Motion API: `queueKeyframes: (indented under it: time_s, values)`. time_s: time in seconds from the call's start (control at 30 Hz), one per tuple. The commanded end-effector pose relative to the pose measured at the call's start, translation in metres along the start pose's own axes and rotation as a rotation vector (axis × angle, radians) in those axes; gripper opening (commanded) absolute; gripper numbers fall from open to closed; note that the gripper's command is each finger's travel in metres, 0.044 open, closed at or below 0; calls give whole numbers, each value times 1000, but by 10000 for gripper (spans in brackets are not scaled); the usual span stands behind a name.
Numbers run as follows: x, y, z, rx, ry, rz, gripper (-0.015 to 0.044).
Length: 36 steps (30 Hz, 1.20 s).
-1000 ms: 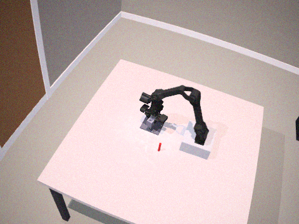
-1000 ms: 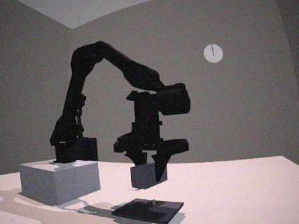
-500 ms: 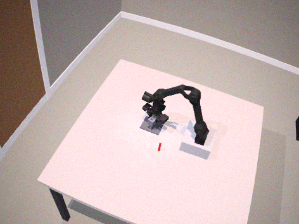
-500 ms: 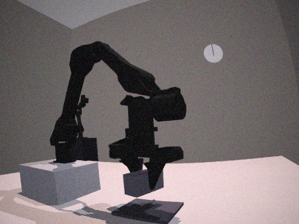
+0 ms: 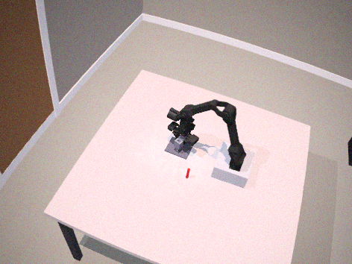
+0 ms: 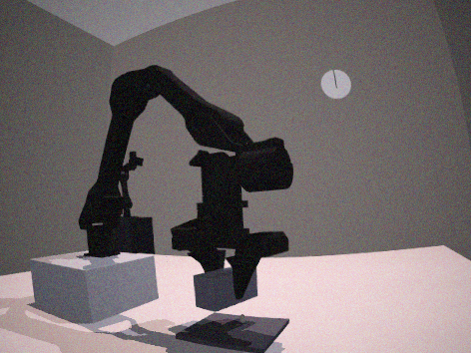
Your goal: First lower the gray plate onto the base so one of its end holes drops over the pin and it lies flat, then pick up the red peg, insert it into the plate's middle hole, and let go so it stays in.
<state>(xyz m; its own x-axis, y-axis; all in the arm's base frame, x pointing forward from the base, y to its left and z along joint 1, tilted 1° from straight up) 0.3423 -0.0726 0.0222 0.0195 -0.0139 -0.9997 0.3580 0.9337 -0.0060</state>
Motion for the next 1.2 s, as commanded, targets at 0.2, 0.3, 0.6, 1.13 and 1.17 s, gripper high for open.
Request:
queueKeyframes:
  time_s: [0.2,0.3,0.6,1.13,1.17]
  values:
    - [15,-1,1,4,-3,-3,0]
    - [17,-1,1,4,-3,-3,0]
    - [29,-1,1,4,-3,-3,0]
    - [35,0,1,2,-2,0,0]
    - [35,0,1,2,-2,0,0]
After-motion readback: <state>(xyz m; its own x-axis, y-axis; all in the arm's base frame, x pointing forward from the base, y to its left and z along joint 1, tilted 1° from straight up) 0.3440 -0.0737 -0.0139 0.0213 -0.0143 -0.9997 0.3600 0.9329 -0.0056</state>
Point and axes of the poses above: the point midway between the two fingers, 35 mm back from their tips, its own x axis out along the fingers, its own z axis across the jaws, y = z × x, the point moved 2 cm from there along -x, back along the fingers, and after that the axes turned 1 degree about x, right-handed, at the moved point
